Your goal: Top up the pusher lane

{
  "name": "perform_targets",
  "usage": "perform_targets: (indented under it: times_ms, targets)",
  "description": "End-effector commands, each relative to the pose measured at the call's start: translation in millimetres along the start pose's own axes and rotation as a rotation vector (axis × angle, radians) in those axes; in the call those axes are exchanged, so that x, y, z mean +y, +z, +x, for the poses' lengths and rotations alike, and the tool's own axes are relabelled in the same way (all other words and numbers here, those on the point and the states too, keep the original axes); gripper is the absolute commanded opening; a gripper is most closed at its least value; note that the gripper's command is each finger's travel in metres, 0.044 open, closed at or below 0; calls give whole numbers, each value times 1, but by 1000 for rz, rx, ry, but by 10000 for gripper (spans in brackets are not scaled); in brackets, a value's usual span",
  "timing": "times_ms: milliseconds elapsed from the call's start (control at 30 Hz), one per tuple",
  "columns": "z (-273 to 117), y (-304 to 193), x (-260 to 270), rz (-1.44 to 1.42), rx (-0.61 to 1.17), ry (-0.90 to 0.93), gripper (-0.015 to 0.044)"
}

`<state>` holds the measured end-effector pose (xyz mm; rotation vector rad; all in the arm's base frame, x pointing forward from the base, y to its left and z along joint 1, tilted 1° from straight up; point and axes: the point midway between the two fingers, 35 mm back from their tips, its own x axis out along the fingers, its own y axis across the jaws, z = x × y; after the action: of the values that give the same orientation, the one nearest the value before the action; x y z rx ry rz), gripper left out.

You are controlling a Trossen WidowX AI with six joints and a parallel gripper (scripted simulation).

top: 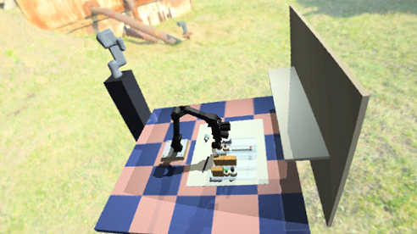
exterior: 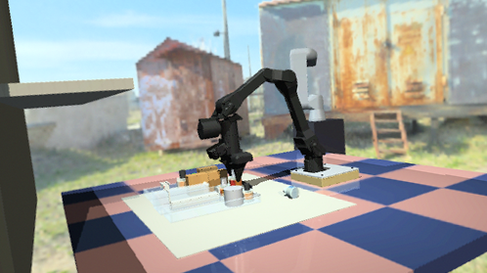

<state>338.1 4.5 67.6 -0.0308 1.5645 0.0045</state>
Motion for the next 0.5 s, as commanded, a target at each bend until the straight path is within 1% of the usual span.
perform_targets:
  times_ms: [0,467]
  targets:
    - [-4,7,0,5,-29,-2,0]
    - [-1,8,0,5,-29,-2,0]
